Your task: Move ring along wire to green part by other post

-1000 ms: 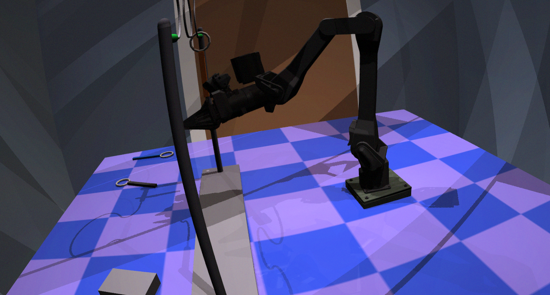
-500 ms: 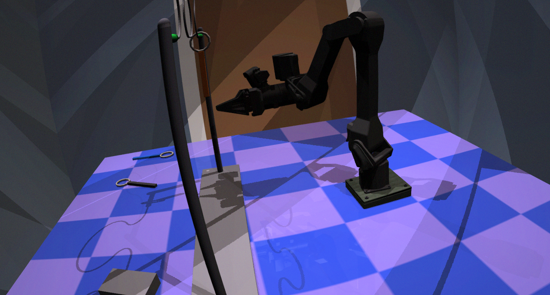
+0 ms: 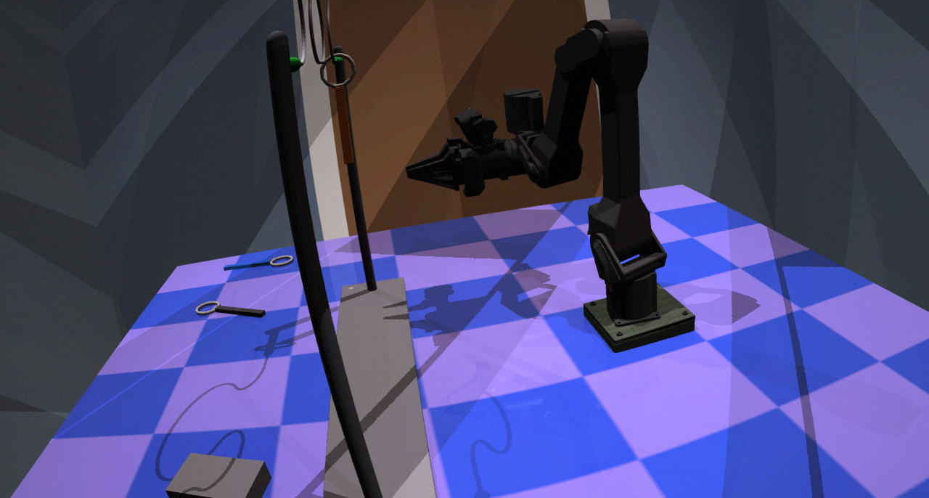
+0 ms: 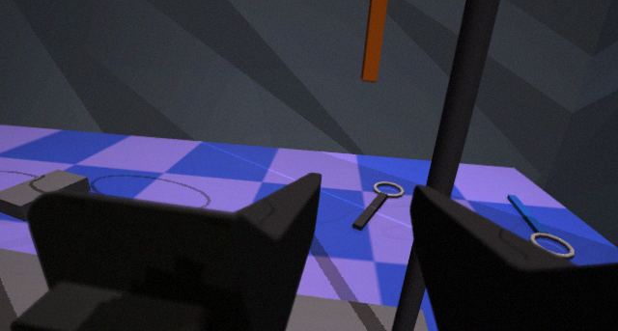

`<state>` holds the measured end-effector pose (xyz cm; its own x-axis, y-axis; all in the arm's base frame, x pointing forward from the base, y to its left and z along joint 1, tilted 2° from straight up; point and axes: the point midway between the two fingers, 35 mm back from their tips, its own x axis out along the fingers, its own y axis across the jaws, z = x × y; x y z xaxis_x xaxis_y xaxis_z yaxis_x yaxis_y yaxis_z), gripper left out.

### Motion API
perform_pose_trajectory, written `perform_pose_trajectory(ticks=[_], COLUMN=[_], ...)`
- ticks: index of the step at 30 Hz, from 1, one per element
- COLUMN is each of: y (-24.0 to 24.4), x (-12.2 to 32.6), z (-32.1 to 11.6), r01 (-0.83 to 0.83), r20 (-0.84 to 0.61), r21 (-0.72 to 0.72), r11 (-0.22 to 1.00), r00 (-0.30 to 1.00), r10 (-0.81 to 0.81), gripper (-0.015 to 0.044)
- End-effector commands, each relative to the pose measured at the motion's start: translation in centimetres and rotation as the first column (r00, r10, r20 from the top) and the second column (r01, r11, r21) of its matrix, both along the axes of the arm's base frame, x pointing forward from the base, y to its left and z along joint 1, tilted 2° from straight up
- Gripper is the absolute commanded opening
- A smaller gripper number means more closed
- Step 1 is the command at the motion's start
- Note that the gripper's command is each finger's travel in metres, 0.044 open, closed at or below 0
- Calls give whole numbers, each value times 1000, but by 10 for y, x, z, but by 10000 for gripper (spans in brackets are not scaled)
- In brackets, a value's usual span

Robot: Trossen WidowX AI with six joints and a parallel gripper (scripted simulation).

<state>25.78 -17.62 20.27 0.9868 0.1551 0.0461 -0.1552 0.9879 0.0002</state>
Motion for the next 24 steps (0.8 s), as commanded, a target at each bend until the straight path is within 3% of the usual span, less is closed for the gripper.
perform_pose_trajectory(ticks=[1, 8, 24], y=[-1, 5, 6], x=[12, 42, 58], z=[15, 51, 54], r01=[3, 4, 4], r20=[10, 10, 12], r21=[-17, -16, -16], r11=[1000, 1000, 1000], r00=[1000, 1000, 1000], r10=[-3, -3, -3], gripper=[160, 160, 160])
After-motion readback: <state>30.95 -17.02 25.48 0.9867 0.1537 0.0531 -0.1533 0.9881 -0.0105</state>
